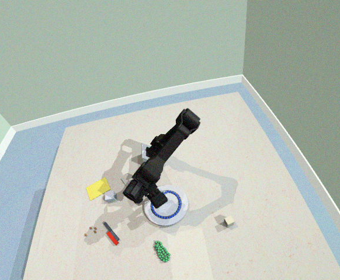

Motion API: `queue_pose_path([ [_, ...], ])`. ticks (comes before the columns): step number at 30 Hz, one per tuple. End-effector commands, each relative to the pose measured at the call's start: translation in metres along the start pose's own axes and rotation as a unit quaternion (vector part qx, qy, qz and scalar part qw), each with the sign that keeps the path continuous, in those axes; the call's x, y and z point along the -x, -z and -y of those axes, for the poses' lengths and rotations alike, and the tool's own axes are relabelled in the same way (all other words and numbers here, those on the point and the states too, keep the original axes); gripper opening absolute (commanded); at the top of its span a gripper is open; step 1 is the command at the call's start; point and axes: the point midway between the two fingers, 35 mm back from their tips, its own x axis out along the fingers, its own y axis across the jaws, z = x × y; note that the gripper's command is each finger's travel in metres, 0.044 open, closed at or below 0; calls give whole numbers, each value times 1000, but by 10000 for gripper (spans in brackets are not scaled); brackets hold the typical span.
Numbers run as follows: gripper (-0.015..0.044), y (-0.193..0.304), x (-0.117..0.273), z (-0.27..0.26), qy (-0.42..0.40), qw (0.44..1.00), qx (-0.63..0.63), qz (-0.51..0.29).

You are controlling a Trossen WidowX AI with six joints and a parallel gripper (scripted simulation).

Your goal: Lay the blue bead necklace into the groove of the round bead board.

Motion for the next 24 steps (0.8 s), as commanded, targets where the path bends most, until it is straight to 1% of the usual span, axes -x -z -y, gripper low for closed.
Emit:
queue_pose_path([
  [1,0,0,-3,2,2,1000,2,0],
  [7,0,0,-8,2,2,1000,2,0],
  [24,440,0,-3,1,1,1000,1,0],
])
